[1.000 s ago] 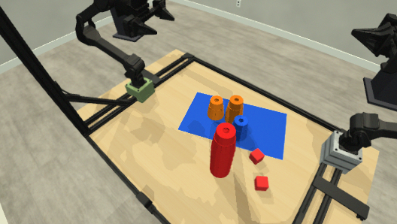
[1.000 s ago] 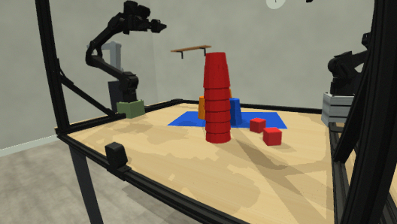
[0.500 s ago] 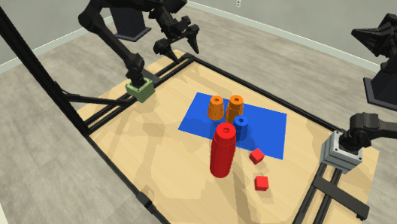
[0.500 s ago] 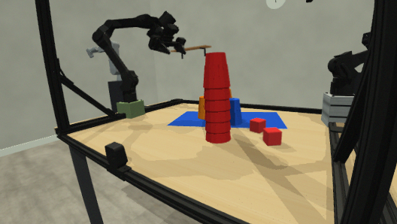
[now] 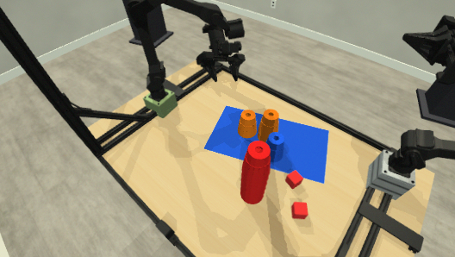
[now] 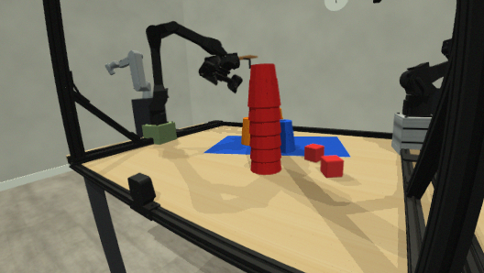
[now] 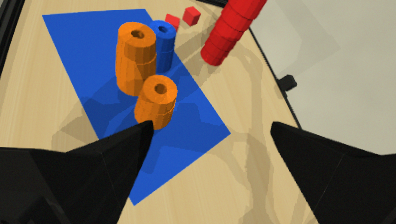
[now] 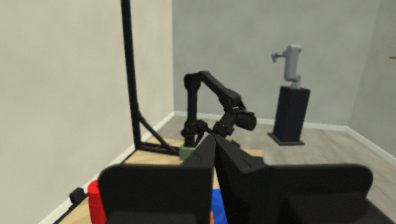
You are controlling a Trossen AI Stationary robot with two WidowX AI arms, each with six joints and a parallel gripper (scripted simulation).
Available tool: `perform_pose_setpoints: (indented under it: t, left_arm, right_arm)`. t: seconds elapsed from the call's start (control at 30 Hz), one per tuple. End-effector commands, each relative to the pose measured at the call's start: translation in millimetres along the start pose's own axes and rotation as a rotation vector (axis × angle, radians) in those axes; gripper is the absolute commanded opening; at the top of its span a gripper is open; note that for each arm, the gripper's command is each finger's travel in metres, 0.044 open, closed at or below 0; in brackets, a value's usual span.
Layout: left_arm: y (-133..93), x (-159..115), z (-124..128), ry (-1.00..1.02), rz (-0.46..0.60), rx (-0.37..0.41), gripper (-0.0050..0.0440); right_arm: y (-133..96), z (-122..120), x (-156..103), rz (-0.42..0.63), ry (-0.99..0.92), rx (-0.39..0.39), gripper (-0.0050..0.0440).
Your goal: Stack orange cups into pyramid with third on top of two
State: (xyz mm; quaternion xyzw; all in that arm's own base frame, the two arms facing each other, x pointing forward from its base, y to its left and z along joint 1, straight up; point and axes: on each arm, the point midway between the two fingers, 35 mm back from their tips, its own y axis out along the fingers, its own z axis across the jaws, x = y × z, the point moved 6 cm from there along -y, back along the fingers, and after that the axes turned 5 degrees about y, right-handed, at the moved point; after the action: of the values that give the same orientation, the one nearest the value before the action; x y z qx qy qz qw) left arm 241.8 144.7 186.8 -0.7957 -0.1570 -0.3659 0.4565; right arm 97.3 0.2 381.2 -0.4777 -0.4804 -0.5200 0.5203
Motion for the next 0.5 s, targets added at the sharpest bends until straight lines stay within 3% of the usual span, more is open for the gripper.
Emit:
perform_pose_setpoints:
  t: [0.0,0.07,0.13,0.4,0.47]
  left_arm:
    - [1,-30,34,-0.102,-0.110,-0.092,0.0440]
    - [1,-44,48,-0.145,-0.174,-0.119,0.0440]
    - [1,-44,48,-0.145,-0.174,-0.119,0.0440]
    - [-3,-110,95,-0.323,-0.475,-0.130,0.0440]
    - [-4,-116,98,-0.339,-0.502,-0.124,0.0440]
  right_arm:
    - [0,0,0,0.002,0.005,-0.003,0.0000]
    - [0,0,0,0.002,0.005,-0.003,0.0000]
    - [0,0,0,0.002,0.005,-0.003,0.0000]
    - [0,0,0,0.002,0.005,-0.003,0.0000]
    - [0,0,0,0.002,0.005,-0.003,0.0000]
